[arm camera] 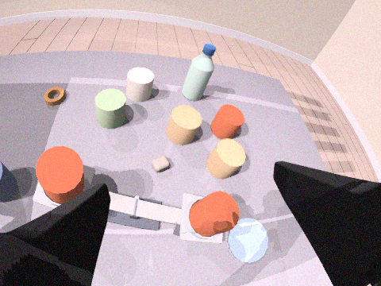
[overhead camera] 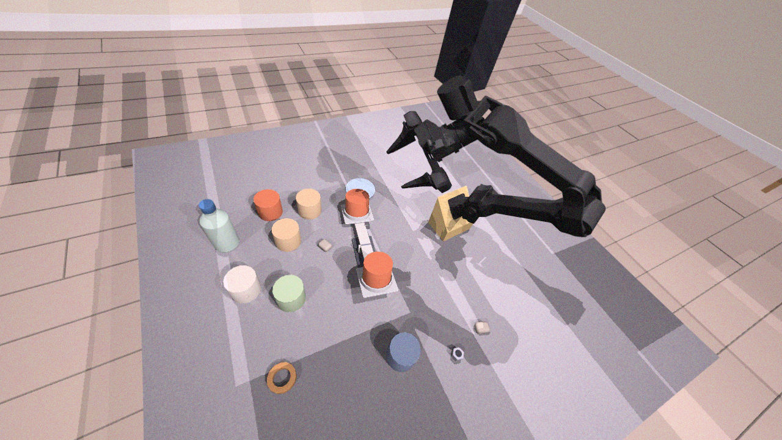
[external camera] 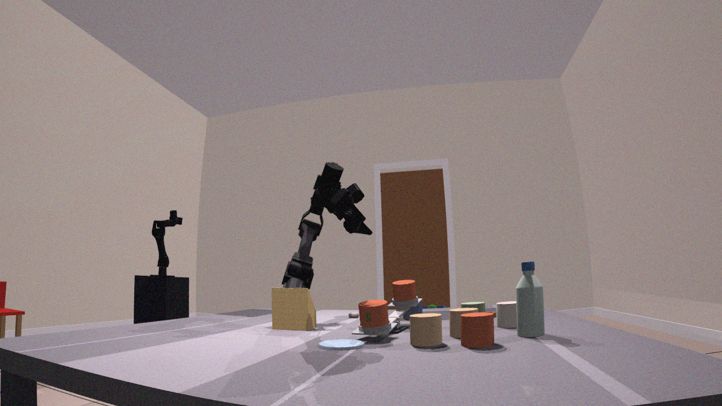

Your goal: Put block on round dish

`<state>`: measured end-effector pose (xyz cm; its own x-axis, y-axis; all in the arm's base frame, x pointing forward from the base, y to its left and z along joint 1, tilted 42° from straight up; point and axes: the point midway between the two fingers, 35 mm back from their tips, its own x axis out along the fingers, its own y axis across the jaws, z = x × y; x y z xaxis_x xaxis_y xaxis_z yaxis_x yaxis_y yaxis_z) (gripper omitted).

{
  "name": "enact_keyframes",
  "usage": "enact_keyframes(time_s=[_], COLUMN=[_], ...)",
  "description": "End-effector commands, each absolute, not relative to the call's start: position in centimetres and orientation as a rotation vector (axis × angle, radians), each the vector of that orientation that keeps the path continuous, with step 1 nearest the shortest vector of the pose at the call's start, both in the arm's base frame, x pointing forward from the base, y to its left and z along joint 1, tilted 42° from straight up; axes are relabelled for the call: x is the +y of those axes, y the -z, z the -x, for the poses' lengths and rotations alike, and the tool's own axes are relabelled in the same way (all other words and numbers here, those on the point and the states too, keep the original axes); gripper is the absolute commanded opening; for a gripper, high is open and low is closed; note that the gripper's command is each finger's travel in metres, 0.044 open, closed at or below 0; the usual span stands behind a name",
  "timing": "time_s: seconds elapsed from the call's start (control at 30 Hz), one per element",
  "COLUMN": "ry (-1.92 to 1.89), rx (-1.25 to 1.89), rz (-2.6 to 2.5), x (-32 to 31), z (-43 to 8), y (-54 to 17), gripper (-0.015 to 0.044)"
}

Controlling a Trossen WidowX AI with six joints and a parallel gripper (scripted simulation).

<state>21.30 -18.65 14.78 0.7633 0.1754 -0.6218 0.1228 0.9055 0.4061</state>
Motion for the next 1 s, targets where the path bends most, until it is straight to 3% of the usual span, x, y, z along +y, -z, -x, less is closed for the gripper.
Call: enact_keyframes(time_s=[0.0,0.27,0.97], ry=[-0.017,0.004,-0.242], rx=[0.762,0.834,0.955], rz=[-0.604,-0.814,-0.461], x=[-15.7,-11.8,-14.8], z=[-20.2,-18.7,-20.9], y=[-14.0,-13.0,-10.4], gripper=[0.044,0.044,0.044])
